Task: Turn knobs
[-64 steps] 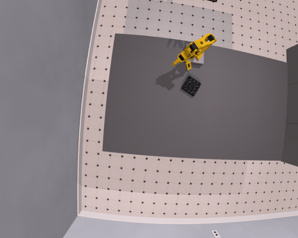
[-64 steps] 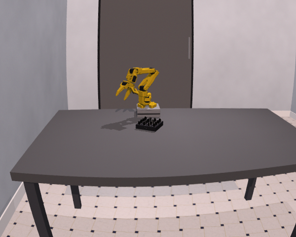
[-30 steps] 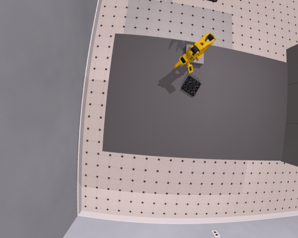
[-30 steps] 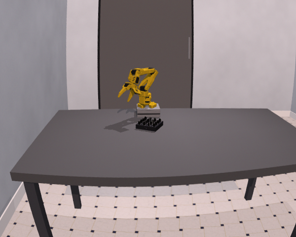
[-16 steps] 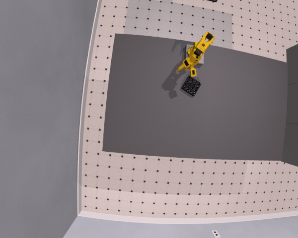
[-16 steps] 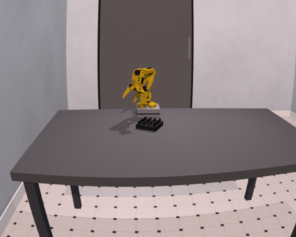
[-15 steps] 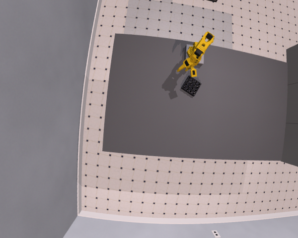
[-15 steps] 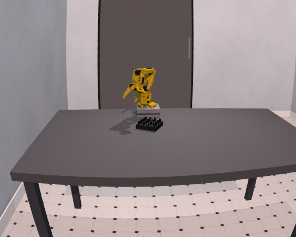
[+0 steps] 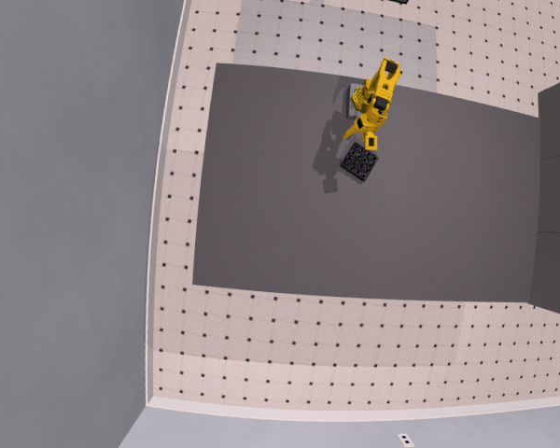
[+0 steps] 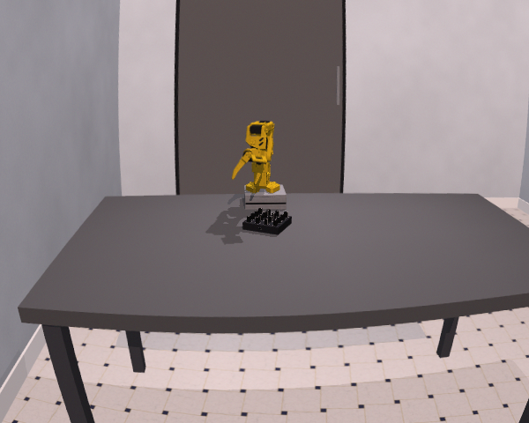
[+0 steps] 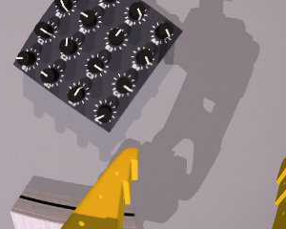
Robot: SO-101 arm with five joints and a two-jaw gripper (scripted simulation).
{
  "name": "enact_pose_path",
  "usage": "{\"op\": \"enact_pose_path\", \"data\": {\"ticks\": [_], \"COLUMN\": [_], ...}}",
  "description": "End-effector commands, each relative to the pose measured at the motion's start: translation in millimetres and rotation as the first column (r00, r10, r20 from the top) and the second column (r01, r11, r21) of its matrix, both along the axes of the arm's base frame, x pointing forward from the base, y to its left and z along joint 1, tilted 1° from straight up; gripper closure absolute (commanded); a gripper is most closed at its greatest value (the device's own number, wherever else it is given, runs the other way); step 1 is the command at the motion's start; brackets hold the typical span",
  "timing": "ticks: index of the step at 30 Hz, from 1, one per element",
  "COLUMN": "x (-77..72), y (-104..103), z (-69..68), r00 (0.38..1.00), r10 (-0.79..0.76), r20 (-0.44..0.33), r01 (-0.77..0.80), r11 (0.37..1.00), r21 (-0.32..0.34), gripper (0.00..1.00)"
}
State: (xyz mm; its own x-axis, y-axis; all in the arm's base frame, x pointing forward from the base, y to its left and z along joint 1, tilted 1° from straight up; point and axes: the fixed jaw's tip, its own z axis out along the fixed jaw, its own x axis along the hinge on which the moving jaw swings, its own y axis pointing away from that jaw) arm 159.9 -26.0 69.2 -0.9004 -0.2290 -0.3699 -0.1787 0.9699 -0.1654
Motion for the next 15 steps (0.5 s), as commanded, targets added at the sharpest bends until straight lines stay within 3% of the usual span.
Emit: {"op": "enact_pose_path", "data": {"ticks": [1, 15], "x": [2.0, 4.1], "y": [11.8, 31.6], "z": [-0.5, 0.1], "r00": [0.999, 0.992], "r10": [-0.043, -0.124], "r20": [0.014, 0.013], "r01": [0.043, 0.121], "r11": [0.998, 0.983], "r21": [0.051, 0.14], "gripper": [0.6, 0.6]}}
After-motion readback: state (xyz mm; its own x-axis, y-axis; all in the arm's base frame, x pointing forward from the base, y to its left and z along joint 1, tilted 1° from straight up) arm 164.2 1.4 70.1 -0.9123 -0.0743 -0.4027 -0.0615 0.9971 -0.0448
